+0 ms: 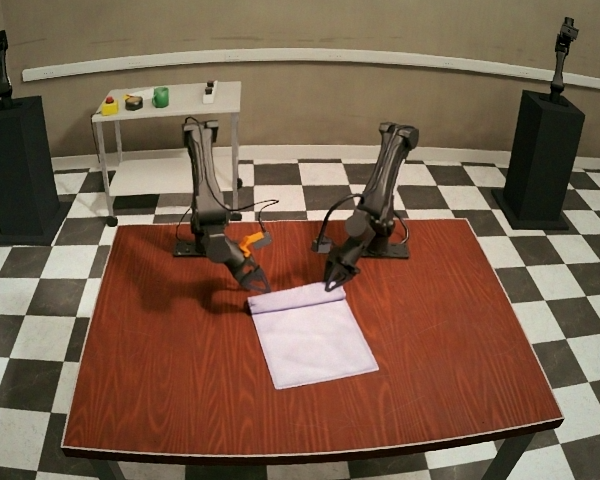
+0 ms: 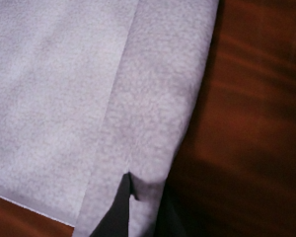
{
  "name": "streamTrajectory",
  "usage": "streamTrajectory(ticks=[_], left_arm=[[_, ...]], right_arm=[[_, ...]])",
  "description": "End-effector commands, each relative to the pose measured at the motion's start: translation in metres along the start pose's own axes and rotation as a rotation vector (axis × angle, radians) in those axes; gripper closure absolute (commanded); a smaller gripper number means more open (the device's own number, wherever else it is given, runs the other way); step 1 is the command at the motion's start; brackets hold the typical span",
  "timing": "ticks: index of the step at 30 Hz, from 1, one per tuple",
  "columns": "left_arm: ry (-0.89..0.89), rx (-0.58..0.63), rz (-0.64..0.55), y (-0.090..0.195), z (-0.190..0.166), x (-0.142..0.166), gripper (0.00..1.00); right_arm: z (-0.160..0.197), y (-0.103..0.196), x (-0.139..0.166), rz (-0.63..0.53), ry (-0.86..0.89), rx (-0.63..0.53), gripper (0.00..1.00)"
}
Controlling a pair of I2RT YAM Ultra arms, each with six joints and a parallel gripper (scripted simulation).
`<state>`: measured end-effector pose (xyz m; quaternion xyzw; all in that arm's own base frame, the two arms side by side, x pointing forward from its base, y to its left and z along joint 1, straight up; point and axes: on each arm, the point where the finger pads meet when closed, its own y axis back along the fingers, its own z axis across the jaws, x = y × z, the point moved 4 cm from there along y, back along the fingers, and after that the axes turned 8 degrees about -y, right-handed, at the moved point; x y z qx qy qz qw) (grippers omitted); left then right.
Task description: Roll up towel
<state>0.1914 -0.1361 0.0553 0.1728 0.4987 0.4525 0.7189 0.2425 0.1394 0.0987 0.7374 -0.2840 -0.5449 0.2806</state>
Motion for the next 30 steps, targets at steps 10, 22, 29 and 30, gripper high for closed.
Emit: streamTrajectory(ticks=[10,22,29,30], left_arm=[[0.014,0.040,0.015,-0.003,-0.008,0.005,0.80],[0.123,0.172,0.006,-0.002,-0.002,0.005,0.80],[0.245,0.320,-0.004,-0.002,0.004,0.005,0.80],[0.264,0.343,-0.006,-0.002,0.005,0.005,0.80]], right_arm=[[-0.006,0.002,-0.005,-0.007,0.014,-0.004,0.02],[-0.008,0.000,-0.003,-0.003,0.002,0.006,0.02],[-0.010,-0.001,-0.002,0.001,-0.010,0.017,0.02],[-0.011,-0.001,-0.002,0.002,-0.011,0.019,0.02]])
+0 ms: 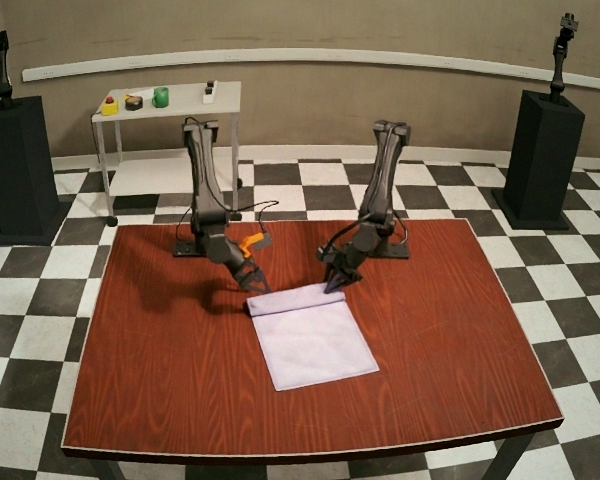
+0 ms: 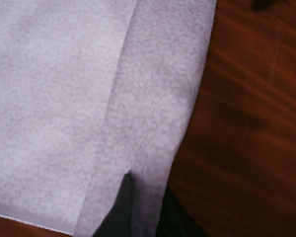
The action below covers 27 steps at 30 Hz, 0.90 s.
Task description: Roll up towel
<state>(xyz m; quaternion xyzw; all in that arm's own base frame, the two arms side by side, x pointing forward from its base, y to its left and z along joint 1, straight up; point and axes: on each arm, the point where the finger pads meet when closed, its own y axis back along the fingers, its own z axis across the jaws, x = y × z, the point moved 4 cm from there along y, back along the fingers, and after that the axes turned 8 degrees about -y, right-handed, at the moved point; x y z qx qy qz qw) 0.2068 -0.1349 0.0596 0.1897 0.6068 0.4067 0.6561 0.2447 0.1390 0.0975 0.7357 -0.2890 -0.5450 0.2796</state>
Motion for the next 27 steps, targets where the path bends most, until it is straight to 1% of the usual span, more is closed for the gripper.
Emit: streamTrajectory(ticks=[1,4,6,15,21,23,27], left_arm=[[0.101,0.173,0.029,0.000,-0.008,0.007,0.80],[0.162,0.244,0.025,0.000,-0.005,0.007,0.80],[0.162,0.244,0.025,0.000,-0.005,0.007,0.80],[0.340,0.455,0.012,-0.001,0.003,0.008,0.80],[0.441,0.575,0.005,-0.002,0.007,0.009,0.80],[0.441,0.575,0.005,-0.002,0.007,0.009,0.80],[0.494,0.637,0.001,-0.003,0.009,0.010,0.80]], right_arm=[[-0.009,0.000,-0.003,-0.005,-0.008,0.014,0.02],[-0.010,-0.001,-0.003,-0.003,-0.012,0.018,0.02],[-0.010,-0.001,-0.003,-0.003,-0.012,0.018,0.02],[-0.011,-0.001,-0.002,-0.001,-0.018,0.023,0.02],[-0.011,-0.001,-0.002,-0.001,-0.018,0.023,0.02],[-0.011,-0.001,-0.002,-0.001,-0.018,0.023,0.02],[-0.011,-0.001,-0.002,-0.001,-0.018,0.023,0.02]])
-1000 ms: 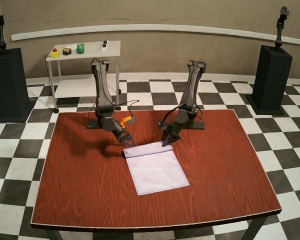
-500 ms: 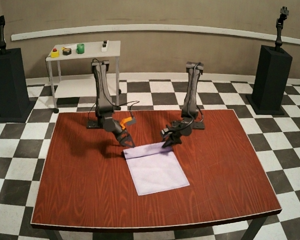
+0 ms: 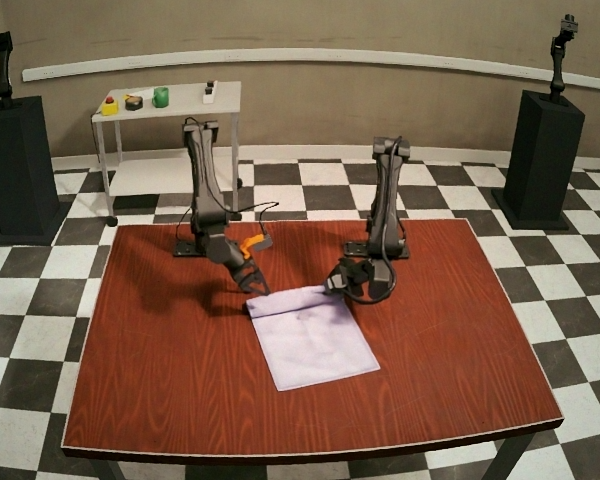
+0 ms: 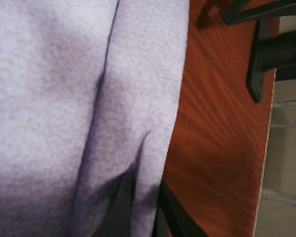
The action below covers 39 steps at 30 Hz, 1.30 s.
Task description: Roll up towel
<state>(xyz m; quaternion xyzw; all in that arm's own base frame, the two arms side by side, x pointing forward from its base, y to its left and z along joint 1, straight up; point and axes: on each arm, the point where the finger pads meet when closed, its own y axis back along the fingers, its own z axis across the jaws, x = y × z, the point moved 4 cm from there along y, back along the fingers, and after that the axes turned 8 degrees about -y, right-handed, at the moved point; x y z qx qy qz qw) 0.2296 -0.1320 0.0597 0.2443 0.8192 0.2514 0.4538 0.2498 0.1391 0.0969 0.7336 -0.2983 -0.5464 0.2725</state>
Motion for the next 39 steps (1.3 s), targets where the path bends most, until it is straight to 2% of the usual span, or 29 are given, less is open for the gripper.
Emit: streamTrajectory(ticks=[1,8,22,39], left_arm=[[0.094,0.115,0.057,-0.003,-0.008,0.014,0.80],[0.138,0.165,0.054,-0.002,-0.006,0.014,0.80],[0.138,0.166,0.054,-0.010,-0.001,0.021,0.80],[0.138,0.166,0.054,-0.010,-0.001,0.021,0.80]], right_arm=[[-0.006,0.000,-0.003,-0.008,-0.004,0.004,0.02],[-0.006,0.000,-0.003,-0.008,-0.004,0.004,0.02],[-0.001,-0.005,0.008,-0.016,0.018,-0.016,0.02],[0.009,-0.028,0.029,-0.016,0.020,-0.017,0.02]])
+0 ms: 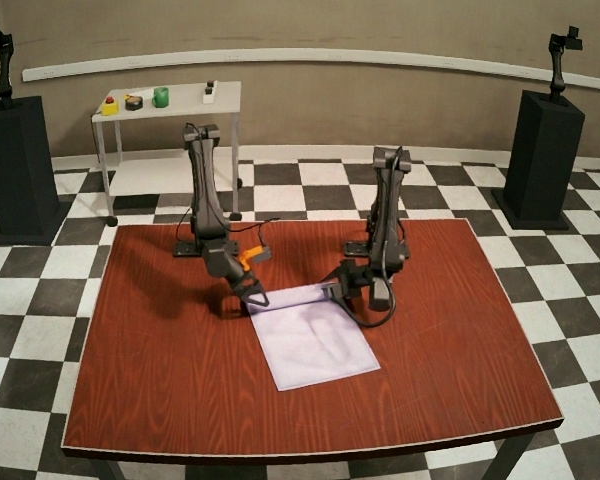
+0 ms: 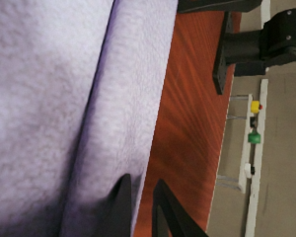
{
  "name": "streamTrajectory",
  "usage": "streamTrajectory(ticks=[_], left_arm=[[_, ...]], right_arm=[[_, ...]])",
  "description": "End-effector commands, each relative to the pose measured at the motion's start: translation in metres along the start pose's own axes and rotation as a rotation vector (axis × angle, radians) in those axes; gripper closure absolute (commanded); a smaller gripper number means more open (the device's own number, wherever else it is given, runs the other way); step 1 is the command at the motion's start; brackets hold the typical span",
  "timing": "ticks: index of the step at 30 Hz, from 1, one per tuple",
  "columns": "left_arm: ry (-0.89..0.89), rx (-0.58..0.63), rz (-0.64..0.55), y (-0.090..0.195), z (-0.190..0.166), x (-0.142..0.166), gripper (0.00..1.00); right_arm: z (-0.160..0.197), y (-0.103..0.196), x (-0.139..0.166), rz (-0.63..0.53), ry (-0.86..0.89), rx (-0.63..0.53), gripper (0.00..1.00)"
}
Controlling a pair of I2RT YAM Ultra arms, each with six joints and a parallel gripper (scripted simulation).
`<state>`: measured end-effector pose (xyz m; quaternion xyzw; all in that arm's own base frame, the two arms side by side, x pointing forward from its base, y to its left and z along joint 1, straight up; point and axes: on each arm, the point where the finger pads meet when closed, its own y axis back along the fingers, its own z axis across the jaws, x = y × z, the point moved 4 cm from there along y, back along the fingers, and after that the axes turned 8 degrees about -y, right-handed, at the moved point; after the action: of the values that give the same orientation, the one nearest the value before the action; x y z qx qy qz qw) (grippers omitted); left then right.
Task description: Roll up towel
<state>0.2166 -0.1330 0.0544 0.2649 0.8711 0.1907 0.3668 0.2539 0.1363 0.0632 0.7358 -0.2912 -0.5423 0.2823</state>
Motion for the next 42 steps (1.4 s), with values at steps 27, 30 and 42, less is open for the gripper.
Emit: streamTrajectory(ticks=[27,30,42], left_arm=[[-0.006,-0.025,0.056,-0.0019,0.0108,0.0111,0.80],[-0.006,-0.025,0.056,-0.0019,0.0108,0.0111,0.80],[-0.006,-0.025,0.056,-0.0019,0.0108,0.0111,0.80]], right_arm=[[0.0060,-0.0107,0.0097,-0.017,0.002,0.001,0.61],[0.0060,-0.0107,0.0097,-0.017,0.002,0.001,0.64],[0.0060,-0.0107,0.0097,-0.017,0.002,0.001,0.71]])
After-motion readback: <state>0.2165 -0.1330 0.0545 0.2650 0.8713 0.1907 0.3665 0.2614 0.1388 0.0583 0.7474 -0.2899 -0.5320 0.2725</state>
